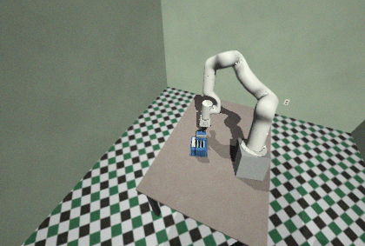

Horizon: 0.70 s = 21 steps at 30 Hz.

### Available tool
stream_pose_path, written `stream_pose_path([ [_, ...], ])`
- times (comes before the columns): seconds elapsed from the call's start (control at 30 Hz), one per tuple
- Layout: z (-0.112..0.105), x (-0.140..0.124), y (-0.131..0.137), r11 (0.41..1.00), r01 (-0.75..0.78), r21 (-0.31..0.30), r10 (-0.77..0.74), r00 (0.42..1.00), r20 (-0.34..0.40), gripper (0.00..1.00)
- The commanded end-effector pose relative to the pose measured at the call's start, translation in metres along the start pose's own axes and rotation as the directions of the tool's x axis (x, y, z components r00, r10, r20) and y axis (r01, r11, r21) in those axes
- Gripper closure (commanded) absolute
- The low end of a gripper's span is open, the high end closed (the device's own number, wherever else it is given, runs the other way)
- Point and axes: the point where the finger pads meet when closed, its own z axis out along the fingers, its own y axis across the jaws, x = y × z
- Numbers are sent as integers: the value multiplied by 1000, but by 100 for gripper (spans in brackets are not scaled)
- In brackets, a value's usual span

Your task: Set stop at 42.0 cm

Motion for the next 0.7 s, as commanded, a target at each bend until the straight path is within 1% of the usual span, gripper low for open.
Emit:
stream_pose_path([
  [0.0, -2, 0, -1, 1000, 0, 0, 0, 1000, -1, 94],
  [0.67, -5, 0, -2, 1000, 0, 0, 0, 1000, -1, 94],
])
